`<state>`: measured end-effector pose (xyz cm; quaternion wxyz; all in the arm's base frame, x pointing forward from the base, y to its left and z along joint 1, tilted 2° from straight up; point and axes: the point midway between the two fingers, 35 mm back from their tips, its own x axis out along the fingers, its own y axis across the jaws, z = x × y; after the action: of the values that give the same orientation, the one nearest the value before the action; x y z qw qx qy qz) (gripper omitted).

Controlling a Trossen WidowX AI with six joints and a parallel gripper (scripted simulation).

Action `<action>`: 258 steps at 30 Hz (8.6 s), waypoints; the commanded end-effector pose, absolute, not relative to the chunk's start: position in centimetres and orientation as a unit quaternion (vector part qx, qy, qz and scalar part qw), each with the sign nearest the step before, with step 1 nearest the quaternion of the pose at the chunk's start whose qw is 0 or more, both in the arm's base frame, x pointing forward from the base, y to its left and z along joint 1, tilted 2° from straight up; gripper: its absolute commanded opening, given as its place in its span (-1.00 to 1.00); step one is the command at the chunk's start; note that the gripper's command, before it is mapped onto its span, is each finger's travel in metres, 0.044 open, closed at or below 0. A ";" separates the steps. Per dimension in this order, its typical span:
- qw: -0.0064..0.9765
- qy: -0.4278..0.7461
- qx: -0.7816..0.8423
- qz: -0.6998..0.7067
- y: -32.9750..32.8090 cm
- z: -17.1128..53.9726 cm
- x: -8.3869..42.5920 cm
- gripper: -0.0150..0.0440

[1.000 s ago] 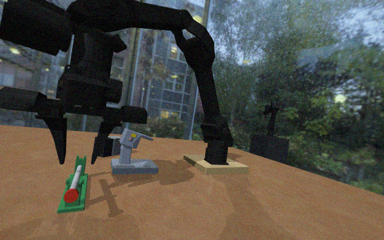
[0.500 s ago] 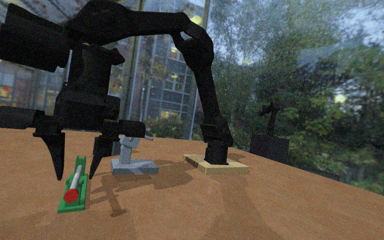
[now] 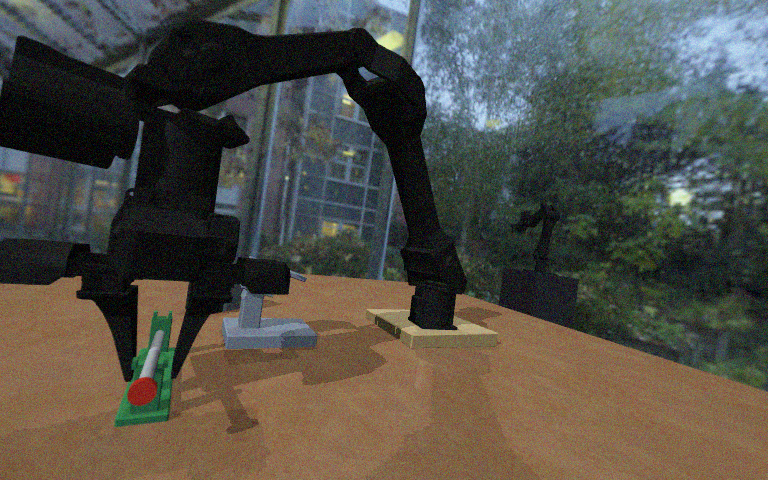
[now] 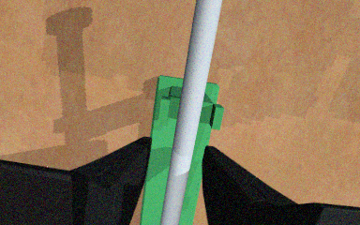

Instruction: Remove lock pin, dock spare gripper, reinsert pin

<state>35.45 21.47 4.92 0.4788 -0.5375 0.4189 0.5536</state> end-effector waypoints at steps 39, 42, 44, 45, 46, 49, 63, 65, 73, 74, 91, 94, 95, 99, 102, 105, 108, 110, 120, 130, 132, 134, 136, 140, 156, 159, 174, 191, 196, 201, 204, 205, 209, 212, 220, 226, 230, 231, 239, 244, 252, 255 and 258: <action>0.467 0.432 -0.533 0.558 21.1 7.3 34.7 -0.49; 0.466 0.431 -0.533 0.558 20.6 7.4 34.9 -0.49; 0.466 0.431 -0.534 0.558 20.0 7.5 35.1 -0.49; 0.466 0.431 -0.534 0.558 19.7 7.6 35.3 -0.49; 0.466 0.431 -0.534 0.558 19.4 7.7 35.4 -0.49; 0.465 0.431 -0.535 0.559 18.5 8.0 35.7 -0.49; 0.463 0.431 -0.537 0.559 15.6 8.5 36.6 -0.49; 0.462 0.431 -0.536 0.559 15.6 8.2 36.6 -0.49; 0.462 0.431 -0.536 0.560 15.6 7.0 36.7 -0.49; 0.462 0.431 -0.536 0.560 15.6 6.8 36.7 -0.49; 0.462 0.431 -0.536 0.560 15.6 4.7 36.8 -0.49; 0.462 0.431 -0.536 0.560 15.6 4.7 36.8 -0.49; 0.462 0.431 -0.536 0.560 15.6 4.7 36.8 -0.49; 0.462 0.431 -0.536 0.560 15.6 4.7 36.8 -0.49; 0.462 0.431 -0.536 0.560 15.6 4.7 36.8 -0.49; 0.462 0.431 -0.536 0.560 15.6 4.7 36.8 -0.49; 0.462 0.431 -0.536 0.560 15.6 4.7 36.8 -0.49; 0.462 0.431 -0.536 0.560 15.6 4.7 36.8 -0.49; 0.462 0.431 -0.536 0.560 15.6 4.7 36.8 -0.49; 0.462 0.431 -0.536 0.560 15.6 4.7 36.8 -0.49; 0.465 0.430 -0.536 0.558 15.6 5.1 36.8 -0.49; 0.465 0.430 -0.536 0.558 15.6 5.1 36.8 -0.49; 0.465 0.430 -0.536 0.558 15.6 5.1 36.8 -0.49; 0.465 0.430 -0.536 0.558 15.6 5.1 36.8 -0.14; 0.460 0.435 -0.533 0.561 15.5 7.0 36.4 1.00; 0.458 0.437 -0.532 0.562 15.5 7.7 36.3 1.00; 0.450 0.445 -0.528 0.566 15.3 11.2 35.7 1.00; 0.449 0.447 -0.527 0.567 15.2 14.6 35.3 1.00; 0.465 0.433 -0.533 0.558 15.1 18.1 35.0 1.00; 0.473 0.427 -0.536 0.554 15.1 19.9 34.7 1.00; 0.495 0.456 -0.516 0.530 12.3 18.9 35.7 1.00; 0.512 0.474 -0.502 0.511 10.4 18.8 36.1 1.00; 0.574 0.538 -0.440 0.433 3.0 18.4 36.6 1.00; 0.614 0.582 -0.387 0.367 -2.6 18.0 36.0 1.00; 0.652 0.626 -0.318 0.284 -8.9 17.4 34.2 1.00; 0.652 0.626 -0.318 0.284 -9.1 15.2 34.6 1.00; 0.652 0.626 -0.318 0.284 -9.3 13.0 34.7 1.00; 0.652 0.626 -0.318 0.284 -9.4 12.5 34.7 1.00; 0.652 0.626 -0.318 0.284 -9.6 10.5 34.7 1.00; 0.652 0.626 -0.318 0.284 -9.7 9.7 34.8 1.00; 0.652 0.626 -0.318 0.284 -9.7 8.4 35.0 1.00; 0.652 0.626 -0.318 0.284 -9.8 7.9 35.0 1.00; 0.652 0.626 -0.318 0.284 -9.8 7.4 35.0 1.00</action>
<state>35.08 -9.78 7.97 0.6539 -0.3180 0.6261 0.2816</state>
